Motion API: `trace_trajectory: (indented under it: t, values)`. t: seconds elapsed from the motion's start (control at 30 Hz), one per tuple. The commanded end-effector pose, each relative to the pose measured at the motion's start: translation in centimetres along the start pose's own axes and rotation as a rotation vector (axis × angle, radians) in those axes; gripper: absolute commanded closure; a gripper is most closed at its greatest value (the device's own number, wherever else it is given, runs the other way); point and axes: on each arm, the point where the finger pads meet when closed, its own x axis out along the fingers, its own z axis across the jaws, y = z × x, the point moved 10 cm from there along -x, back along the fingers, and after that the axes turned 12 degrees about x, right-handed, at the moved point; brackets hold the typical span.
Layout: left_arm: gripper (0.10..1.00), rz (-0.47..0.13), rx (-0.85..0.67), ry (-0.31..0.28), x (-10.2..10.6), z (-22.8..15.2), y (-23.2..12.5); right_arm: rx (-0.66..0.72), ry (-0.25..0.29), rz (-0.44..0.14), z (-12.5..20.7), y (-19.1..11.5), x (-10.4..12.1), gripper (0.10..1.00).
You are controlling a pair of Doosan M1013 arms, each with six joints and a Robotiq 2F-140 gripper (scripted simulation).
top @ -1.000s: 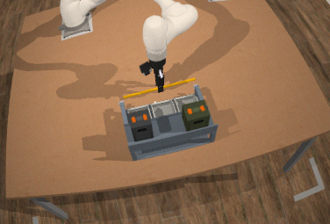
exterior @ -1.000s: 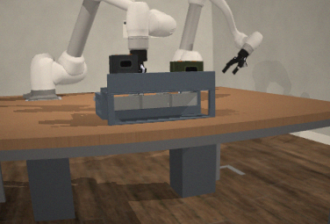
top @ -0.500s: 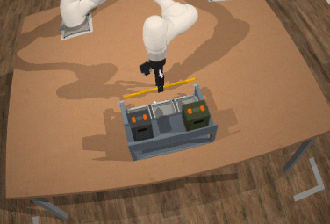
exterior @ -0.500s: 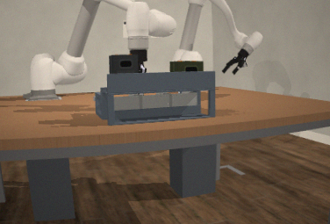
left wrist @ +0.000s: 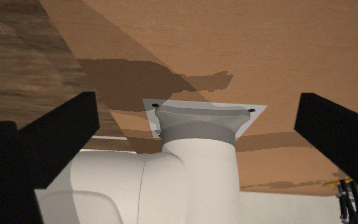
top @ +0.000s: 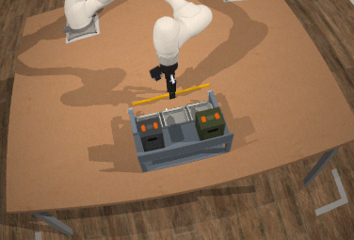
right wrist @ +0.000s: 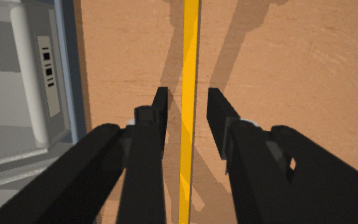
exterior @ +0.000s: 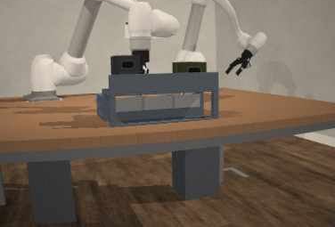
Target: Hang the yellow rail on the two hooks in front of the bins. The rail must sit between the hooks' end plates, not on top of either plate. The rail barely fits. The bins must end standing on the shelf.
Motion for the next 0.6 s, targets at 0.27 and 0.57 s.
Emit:
trace_trajectory:
  t: [0.27,0.57]
  values:
    - [0.098,0.001,0.0,0.001,-0.05,0.0,-0.01,0.0,0.001,-0.001,-0.02,-0.03,-0.11,0.999]
    - [0.098,0.001,0.0,0.001,-0.05,0.0,-0.01,0.0,0.001,-0.001,-0.02,-0.03,-0.11,0.999]
